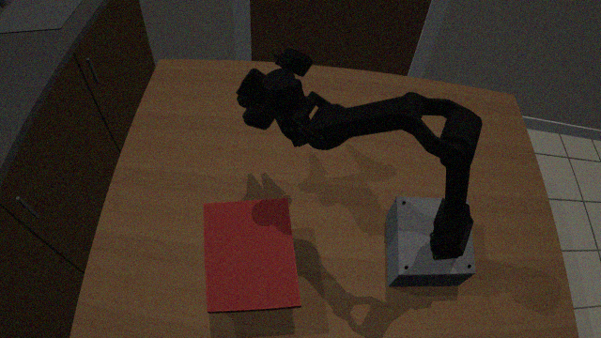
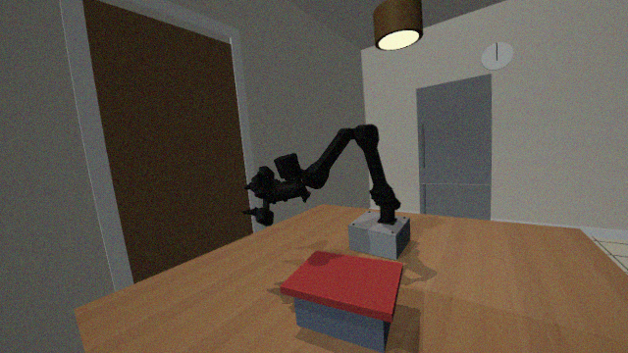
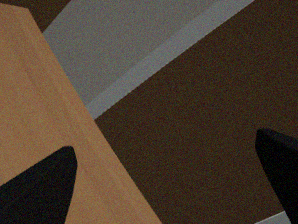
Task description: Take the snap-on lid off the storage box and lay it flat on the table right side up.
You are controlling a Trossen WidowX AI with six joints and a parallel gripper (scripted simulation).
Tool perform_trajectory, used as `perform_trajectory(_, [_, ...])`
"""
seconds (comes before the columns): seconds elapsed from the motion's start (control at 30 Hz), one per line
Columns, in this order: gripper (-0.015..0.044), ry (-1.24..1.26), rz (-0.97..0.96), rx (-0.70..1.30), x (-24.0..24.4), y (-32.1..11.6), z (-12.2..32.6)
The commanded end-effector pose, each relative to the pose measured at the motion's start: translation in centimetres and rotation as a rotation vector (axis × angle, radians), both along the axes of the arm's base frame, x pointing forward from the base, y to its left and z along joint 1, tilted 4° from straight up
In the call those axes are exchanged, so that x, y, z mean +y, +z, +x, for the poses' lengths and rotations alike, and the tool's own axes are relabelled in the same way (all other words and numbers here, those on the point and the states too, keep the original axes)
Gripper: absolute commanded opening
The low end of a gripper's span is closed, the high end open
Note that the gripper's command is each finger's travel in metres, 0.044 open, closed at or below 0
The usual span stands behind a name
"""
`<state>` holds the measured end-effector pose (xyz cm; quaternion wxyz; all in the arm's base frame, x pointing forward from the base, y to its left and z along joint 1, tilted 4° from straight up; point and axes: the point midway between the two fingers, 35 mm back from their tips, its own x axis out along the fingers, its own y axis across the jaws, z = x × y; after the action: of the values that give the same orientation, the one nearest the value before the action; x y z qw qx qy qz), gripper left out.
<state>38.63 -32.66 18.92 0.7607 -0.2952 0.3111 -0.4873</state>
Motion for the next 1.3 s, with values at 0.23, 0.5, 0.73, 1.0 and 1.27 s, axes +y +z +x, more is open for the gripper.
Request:
perform_trajectory(0.23, [0.0235,0.21,0.435,-0.462,9.5,0.6,-0.2])
perform_trajectory(0.5, [0.0235,0.238,0.904,-0.735,17.3,-0.5,-2.4])
perform_trajectory(0.73, [0.0235,0.167,1.24,-0.86,22.3,-1.7,-4.8])
perform_trajectory(1.0, [0.0235,-0.029,1.652,-0.944,28.1,-3.7,-8.6])
perform_trajectory(1.27, [0.0235,-0.235,1.91,-0.955,31.6,-5.3,-11.5])
